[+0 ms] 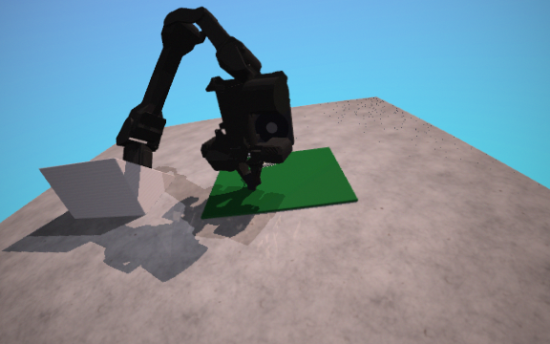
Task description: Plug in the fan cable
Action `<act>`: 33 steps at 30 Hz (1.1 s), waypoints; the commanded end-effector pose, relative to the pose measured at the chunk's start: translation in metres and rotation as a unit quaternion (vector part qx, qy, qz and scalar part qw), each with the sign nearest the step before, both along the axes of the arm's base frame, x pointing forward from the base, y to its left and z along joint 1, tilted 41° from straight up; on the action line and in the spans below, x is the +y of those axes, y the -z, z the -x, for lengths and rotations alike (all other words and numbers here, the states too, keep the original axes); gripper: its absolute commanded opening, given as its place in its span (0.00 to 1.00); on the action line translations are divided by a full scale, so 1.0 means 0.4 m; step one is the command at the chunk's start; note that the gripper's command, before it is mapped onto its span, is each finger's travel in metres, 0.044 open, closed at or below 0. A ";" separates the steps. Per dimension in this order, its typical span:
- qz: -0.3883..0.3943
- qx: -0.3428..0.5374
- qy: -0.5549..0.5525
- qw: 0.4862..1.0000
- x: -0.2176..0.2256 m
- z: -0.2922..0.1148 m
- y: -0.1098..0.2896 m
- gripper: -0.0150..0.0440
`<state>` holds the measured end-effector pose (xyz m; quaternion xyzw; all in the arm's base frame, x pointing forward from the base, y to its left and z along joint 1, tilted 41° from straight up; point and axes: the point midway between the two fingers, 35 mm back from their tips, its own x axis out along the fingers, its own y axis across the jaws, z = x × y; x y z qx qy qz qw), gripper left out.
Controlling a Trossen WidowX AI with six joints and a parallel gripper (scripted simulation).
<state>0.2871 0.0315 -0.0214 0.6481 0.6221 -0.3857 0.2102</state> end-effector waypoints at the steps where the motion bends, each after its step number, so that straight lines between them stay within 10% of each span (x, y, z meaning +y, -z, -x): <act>1: 0.000 -0.001 0.000 1.000 0.000 -0.001 -0.001 0.25; 33: -0.022 -0.200 -0.237 0.950 -0.023 -0.031 -0.140 0.25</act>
